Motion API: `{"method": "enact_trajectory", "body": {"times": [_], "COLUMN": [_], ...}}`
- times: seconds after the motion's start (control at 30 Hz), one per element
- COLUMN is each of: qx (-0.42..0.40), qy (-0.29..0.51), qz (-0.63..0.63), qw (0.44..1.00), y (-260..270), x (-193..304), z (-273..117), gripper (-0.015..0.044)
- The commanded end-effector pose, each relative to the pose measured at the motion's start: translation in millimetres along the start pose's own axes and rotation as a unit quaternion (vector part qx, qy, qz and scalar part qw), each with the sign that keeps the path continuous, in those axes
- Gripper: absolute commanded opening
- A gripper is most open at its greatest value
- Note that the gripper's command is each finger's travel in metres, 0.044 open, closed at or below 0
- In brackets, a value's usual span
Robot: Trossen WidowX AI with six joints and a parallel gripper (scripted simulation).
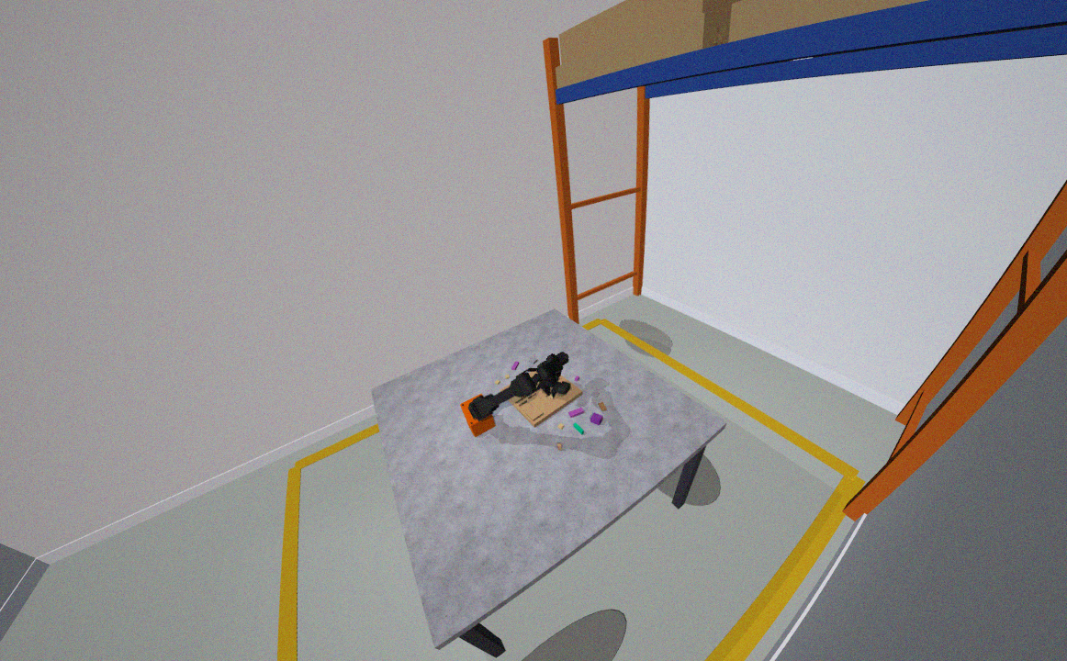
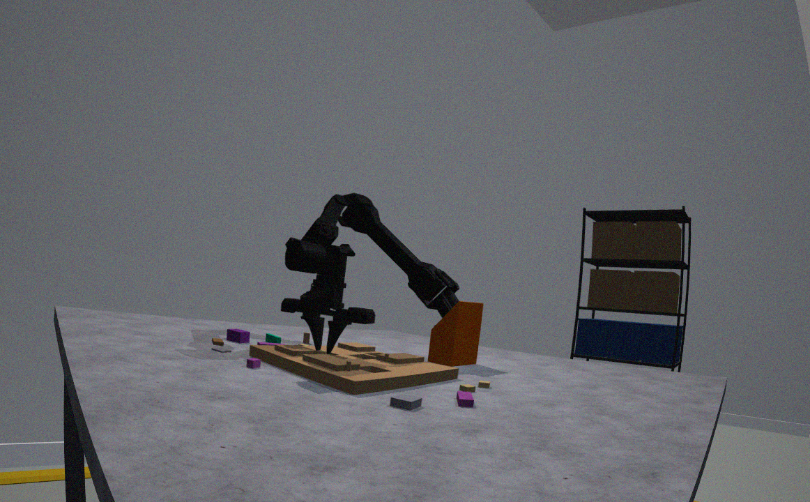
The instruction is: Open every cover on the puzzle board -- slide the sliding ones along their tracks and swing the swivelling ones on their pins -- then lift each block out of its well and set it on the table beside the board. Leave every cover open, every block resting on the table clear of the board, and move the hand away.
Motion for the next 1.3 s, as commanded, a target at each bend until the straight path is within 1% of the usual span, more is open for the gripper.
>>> {"method": "enact_trajectory", "body": {"times": [0.0, 0.9, 1.27], "qx": [0.0, 0.0, -0.001], "qy": [-0.001, 0.001, 0.001], "qz": [0.004, 0.001, 0.001], "qw": [1.0, 1.0, 1.0], "y": [-1, 1, 1], "x": [-1, 0, -1], "z": [-6, -40, -68], "gripper": [0.008, 0.008, 0.008]}}
Point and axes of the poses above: the point midway between the two fingers, 35 mm back from their tips, its own z axis out along the fingers, its own y axis across the jaws, x = y × z, the point moved 9 cm from there along -z, back along the fingers, and after that the axes turned 12 degrees about z, right-handed, at the moved point
